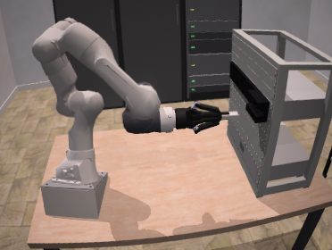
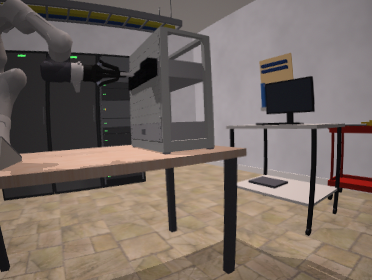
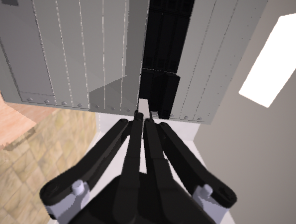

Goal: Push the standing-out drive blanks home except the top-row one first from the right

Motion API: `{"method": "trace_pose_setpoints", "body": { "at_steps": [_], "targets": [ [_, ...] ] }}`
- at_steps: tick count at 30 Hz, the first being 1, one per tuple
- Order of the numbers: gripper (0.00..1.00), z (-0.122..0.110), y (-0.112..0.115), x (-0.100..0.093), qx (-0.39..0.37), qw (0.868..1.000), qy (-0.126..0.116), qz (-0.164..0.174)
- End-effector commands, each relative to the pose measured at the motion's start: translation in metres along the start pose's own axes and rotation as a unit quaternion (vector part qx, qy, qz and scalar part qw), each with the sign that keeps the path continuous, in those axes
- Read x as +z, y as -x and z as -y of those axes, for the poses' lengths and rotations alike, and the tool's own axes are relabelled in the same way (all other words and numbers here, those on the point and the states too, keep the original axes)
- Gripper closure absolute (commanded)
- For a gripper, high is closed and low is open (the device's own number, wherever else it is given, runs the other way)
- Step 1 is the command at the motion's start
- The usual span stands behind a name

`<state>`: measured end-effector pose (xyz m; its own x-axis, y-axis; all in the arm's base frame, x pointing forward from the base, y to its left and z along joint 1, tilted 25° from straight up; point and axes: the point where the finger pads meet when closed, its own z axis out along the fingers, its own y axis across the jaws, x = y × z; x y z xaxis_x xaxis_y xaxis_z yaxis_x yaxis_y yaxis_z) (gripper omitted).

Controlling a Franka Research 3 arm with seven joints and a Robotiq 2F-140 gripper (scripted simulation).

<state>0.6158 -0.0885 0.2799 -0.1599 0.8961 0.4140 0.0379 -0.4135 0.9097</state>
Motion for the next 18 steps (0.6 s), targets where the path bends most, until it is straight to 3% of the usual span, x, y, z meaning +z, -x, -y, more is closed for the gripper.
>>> {"method": "trace_pose_setpoints", "body": {
  "at_steps": [1, 18],
  "targets": [
    [1.0, -0.003, -0.001, 0.002, 0.002, 1.0, 0.007, -0.007],
    [1.0, -0.002, 0.0, 0.013, 0.002, 1.0, 0.007, -0.008]
  ]
}}
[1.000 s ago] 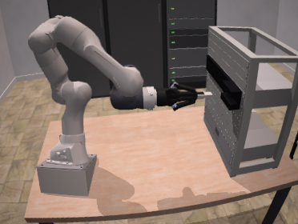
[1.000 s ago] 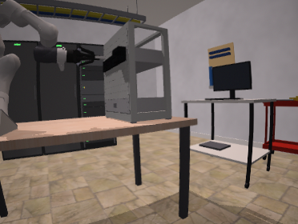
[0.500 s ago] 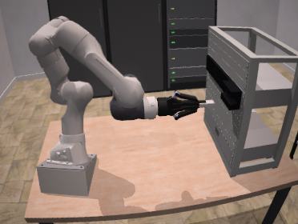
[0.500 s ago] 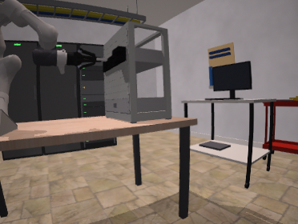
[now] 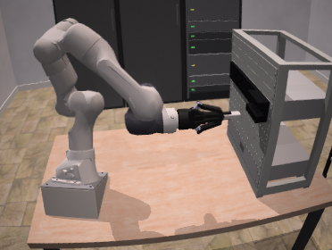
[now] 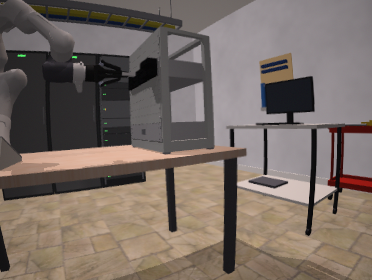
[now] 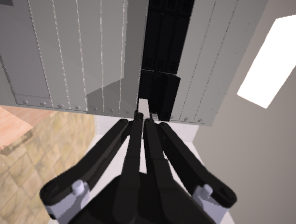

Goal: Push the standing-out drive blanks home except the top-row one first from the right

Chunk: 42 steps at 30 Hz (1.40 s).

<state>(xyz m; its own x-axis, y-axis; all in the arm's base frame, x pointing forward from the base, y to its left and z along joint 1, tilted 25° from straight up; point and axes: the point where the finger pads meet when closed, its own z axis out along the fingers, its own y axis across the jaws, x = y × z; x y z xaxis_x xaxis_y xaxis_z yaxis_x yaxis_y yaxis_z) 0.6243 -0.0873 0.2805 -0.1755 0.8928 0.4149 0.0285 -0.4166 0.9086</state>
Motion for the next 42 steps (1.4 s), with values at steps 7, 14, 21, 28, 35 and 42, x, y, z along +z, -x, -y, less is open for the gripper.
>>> {"method": "trace_pose_setpoints", "body": {
  "at_steps": [7, 14, 21, 28, 35, 42],
  "targets": [
    [1.0, -0.002, 0.0, 0.023, 0.001, 1.0, 0.002, 0.0],
    [1.0, -0.002, 0.0, 0.033, 0.001, 1.0, 0.002, 0.0],
    [1.0, -0.002, 0.0, 0.033, 0.001, 1.0, 0.002, 0.0],
    [1.0, -0.002, 0.0, 0.033, 0.001, 1.0, 0.002, 0.0],
    [1.0, -0.002, 0.0, 0.033, 0.001, 1.0, 0.002, 0.0],
    [1.0, -0.002, 0.0, 0.033, 0.001, 1.0, 0.002, 0.0]
  ]
}}
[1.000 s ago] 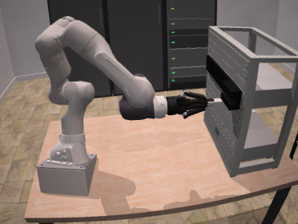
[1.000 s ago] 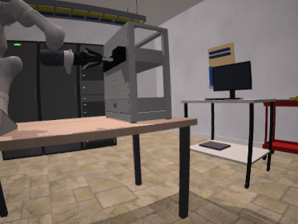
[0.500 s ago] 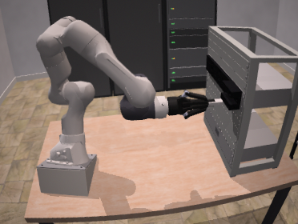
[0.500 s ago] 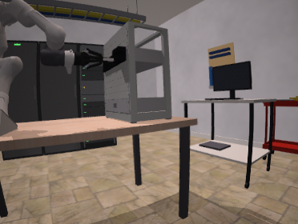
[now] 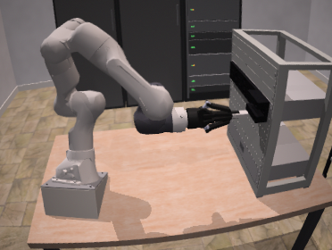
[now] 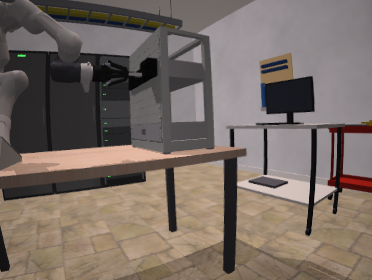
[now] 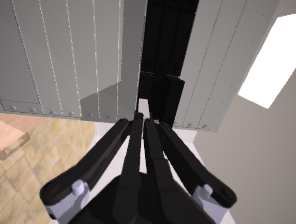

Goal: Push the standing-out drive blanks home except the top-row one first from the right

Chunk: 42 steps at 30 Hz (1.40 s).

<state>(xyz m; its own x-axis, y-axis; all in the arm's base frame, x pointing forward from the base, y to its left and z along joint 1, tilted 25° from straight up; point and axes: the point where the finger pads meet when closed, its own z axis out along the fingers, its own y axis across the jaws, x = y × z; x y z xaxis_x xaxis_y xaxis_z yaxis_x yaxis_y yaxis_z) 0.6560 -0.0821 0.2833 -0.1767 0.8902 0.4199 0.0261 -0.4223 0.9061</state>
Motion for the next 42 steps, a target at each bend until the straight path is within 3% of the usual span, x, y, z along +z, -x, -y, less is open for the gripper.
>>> {"method": "trace_pose_setpoints", "body": {
  "at_steps": [1, 42],
  "targets": [
    [1.0, -0.0005, 0.0004, 0.0007, -0.002, 1.0, 0.0, 0.001],
    [1.0, -0.0037, 0.0025, 0.0059, -0.002, 1.0, 0.0, 0.001]
  ]
}}
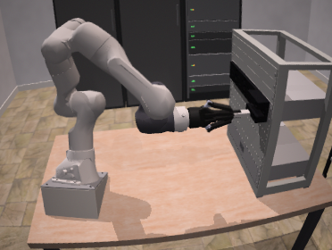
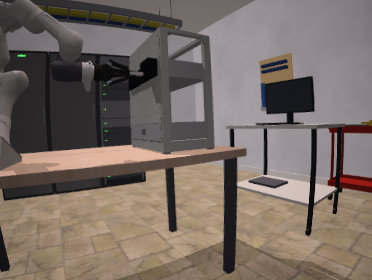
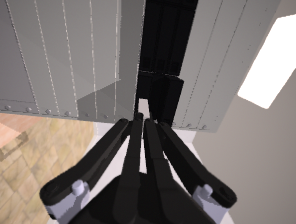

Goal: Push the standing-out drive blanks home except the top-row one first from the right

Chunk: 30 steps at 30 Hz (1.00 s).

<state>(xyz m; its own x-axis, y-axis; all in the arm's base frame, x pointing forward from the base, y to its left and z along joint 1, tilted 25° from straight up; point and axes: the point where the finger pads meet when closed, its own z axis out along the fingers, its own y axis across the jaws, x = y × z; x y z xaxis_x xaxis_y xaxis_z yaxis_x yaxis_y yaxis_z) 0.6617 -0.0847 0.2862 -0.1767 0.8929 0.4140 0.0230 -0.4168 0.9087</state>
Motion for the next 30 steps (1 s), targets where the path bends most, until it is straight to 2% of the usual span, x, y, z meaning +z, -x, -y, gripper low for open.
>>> {"method": "trace_pose_setpoints", "body": {
  "at_steps": [1, 30],
  "targets": [
    [1.0, 0.0, 0.0, 0.001, 0.001, 1.0, -0.001, 0.001],
    [1.0, 0.001, 0.0, 0.012, 0.001, 1.0, -0.001, 0.001]
  ]
}}
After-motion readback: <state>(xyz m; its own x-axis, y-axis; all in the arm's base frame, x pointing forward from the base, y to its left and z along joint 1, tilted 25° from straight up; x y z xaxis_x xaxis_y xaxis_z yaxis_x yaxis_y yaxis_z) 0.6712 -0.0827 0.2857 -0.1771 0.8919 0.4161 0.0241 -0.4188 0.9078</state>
